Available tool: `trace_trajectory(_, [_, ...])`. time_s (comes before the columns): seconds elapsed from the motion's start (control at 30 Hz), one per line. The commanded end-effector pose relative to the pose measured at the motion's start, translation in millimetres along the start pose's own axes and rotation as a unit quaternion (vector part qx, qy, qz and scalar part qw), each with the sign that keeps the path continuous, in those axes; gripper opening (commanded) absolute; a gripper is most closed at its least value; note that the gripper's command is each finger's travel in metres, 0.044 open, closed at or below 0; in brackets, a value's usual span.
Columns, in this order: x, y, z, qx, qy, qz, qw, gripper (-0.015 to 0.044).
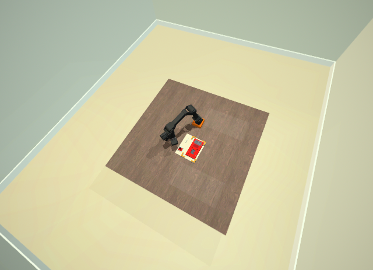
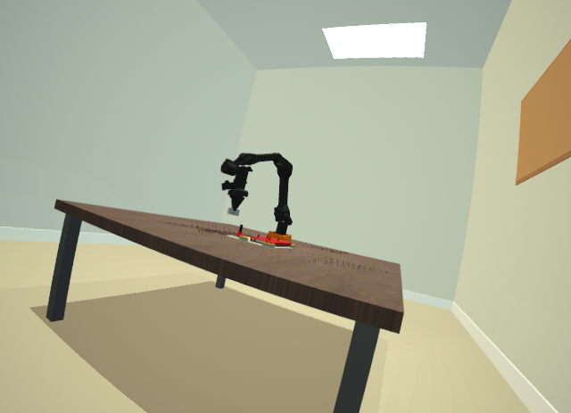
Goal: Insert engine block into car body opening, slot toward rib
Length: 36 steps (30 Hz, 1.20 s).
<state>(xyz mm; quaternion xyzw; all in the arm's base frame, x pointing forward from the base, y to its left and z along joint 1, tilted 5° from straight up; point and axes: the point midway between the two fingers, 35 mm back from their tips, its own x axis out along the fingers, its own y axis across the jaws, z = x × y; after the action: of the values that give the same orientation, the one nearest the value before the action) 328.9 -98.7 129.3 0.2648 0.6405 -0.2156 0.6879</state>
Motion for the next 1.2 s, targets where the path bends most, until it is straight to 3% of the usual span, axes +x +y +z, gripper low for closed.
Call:
trace_trajectory(0.0, [-11.5, -0.2, -1.3, -0.002, 0.000, 0.001, 1.000, 0.0000])
trace_trajectory(0.27, [-28.8, -0.9, -4.6, -0.003, 0.000, 0.001, 1.000, 0.0000])
trace_trajectory(1.17, [2.1, 66.3, -47.4, -0.125, 0.007, 0.001, 0.992, 0.0000])
